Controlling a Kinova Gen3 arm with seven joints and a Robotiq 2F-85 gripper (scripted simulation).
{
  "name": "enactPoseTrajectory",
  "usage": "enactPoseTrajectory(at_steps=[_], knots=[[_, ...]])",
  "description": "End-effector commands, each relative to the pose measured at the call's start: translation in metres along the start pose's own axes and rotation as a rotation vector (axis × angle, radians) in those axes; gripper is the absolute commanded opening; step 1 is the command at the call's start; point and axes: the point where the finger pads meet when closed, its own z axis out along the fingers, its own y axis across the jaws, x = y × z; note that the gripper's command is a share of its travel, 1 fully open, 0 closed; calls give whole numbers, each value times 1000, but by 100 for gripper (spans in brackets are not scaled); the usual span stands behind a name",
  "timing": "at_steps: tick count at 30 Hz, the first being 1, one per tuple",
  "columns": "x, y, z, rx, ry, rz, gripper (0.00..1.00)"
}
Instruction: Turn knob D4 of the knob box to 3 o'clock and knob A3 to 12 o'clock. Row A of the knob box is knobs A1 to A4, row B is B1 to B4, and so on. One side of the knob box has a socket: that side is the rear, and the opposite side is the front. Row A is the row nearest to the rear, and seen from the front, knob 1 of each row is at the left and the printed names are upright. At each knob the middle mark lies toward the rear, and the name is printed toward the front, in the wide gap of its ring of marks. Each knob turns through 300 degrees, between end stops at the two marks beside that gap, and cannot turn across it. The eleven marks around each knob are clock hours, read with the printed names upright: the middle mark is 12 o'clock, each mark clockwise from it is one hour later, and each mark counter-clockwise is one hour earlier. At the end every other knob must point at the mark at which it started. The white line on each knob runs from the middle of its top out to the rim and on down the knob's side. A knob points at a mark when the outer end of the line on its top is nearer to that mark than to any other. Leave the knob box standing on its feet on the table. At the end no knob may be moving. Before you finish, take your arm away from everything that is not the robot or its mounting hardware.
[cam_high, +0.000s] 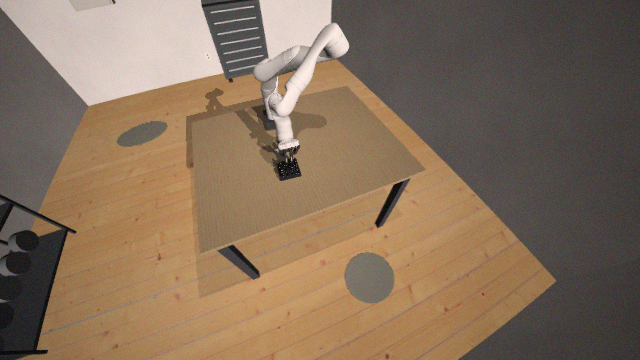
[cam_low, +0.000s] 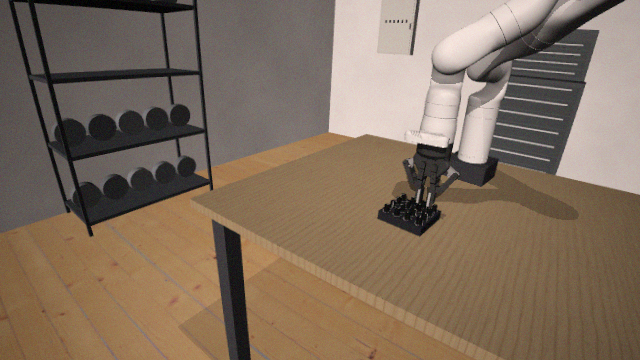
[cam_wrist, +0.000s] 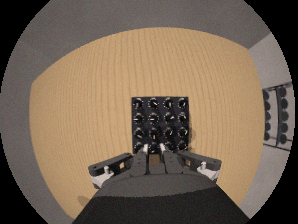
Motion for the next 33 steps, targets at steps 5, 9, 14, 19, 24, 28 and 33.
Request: enactPoseTrajectory(at_steps=[5, 9, 14, 19, 24, 28, 33], knots=[[1, 1, 0, -2, 3, -7, 19], [1, 1, 0, -2, 3, -7, 19], [1, 1, -2, -2, 4, -8, 19], [2, 1, -13, -2, 5, -8, 19], [2, 1, -21, -2, 5, -8, 19], [2, 1, -32, -2, 5, -8, 19], [2, 1, -38, -2, 5, -8, 19]])
